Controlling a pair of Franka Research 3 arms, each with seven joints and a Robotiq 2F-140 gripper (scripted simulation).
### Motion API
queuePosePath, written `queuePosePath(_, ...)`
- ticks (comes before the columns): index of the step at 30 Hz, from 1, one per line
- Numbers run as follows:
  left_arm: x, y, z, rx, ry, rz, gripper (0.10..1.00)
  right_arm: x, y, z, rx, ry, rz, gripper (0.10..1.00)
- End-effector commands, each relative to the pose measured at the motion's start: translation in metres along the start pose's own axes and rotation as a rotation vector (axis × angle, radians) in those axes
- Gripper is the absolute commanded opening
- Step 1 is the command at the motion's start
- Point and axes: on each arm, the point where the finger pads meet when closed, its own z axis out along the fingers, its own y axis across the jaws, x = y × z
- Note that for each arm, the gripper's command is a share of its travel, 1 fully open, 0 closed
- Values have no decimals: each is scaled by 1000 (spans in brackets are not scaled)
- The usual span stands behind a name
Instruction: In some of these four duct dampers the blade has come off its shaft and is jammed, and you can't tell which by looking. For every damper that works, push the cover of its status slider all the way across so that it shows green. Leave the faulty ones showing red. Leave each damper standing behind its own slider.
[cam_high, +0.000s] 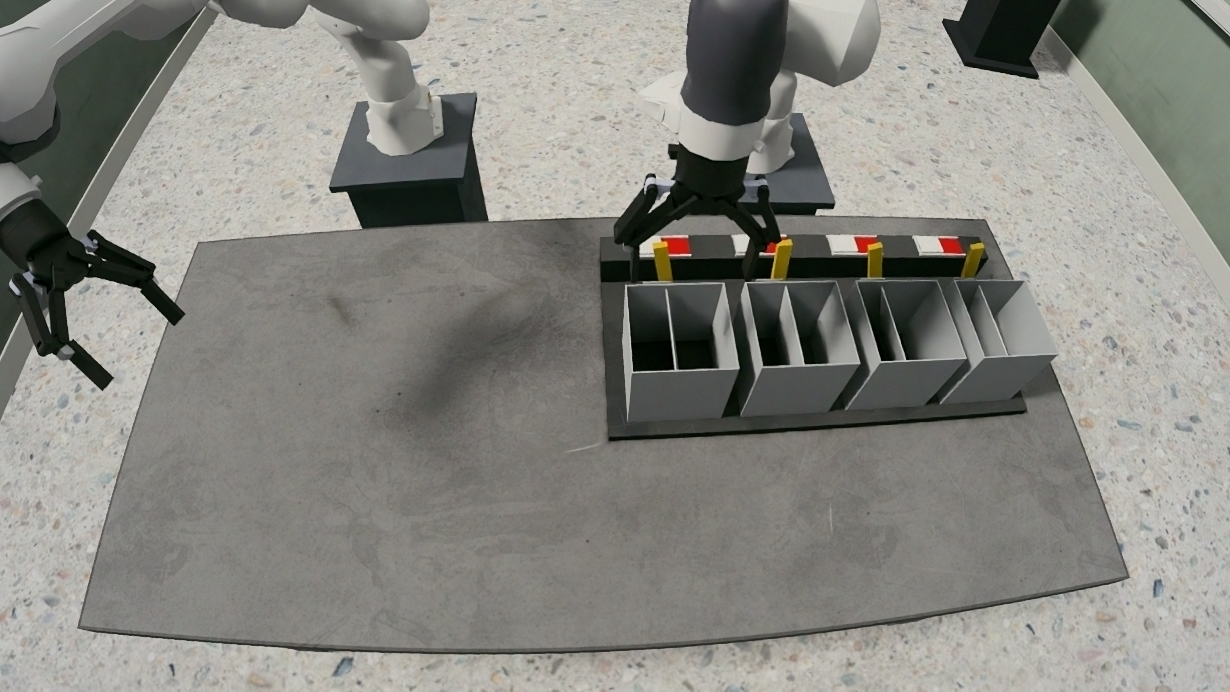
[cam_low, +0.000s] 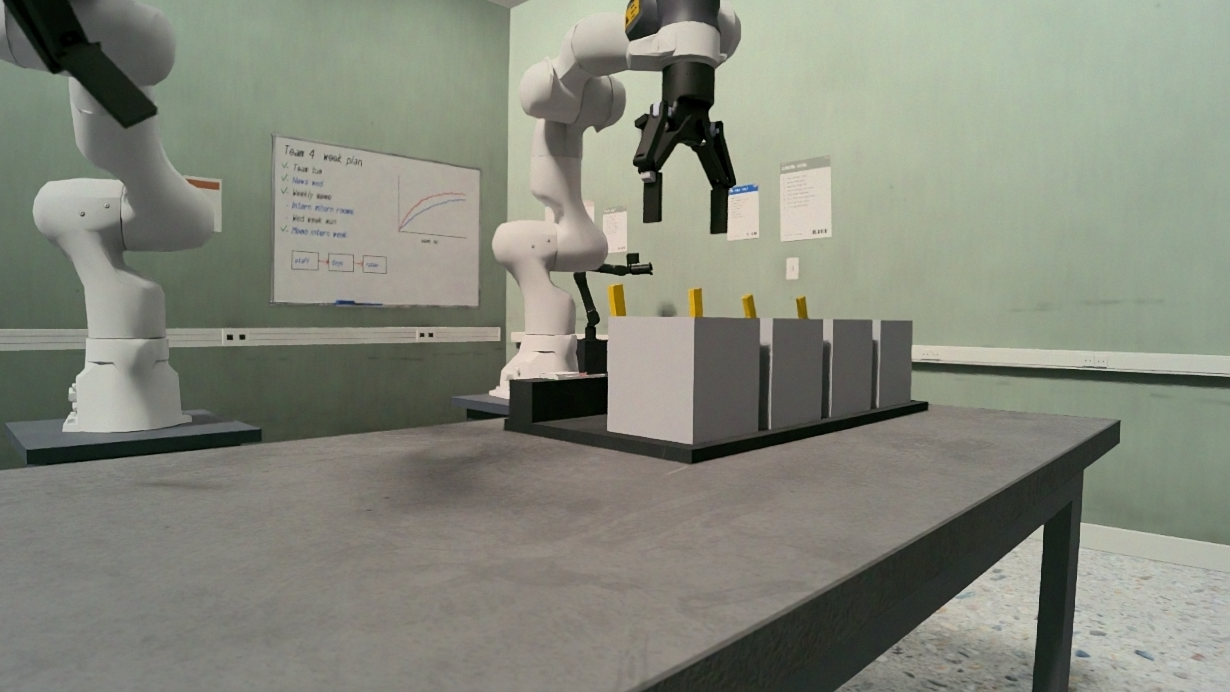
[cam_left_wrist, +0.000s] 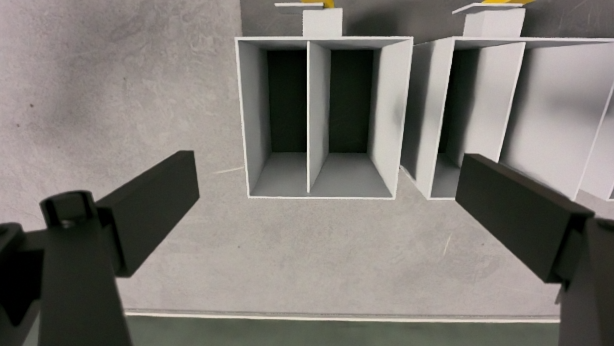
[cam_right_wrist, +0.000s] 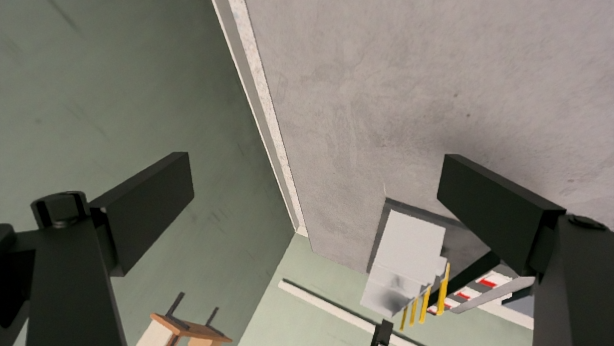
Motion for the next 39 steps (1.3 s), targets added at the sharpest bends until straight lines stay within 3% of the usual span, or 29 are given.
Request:
queuePosePath(1, -1, 0, -1, -1, -6, -6, 1000, 12, 6, -14, -3, 21, -10, 1000)
queuePosePath(7, -1, 0, -1, -1, -6, -6, 1000, 26, 12, -29, -2, 44, -2, 1000)
queuePosePath(8, -1, 0, -1, -1, -6, -6, 1000, 35, 16, -39, -2, 59, 3, 1000)
queuePosePath(22, -1, 0, -1, -1, -6, -6, 1000, 77, 39, -90, -1, 132, 35, 1000)
queuePosePath(24, -1, 0, -1, -1, -6, -6, 1000, 77, 39, -90, -1, 132, 35, 1000)
queuePosePath(25, -1, 0, -1, -1, -6, -6, 1000, 85, 44, -101, -2, 147, 42, 1000)
queuePosePath(39, -1, 0, -1, -1, -6, -6, 1000, 121, 73, -151, -5, 216, 77, 1000)
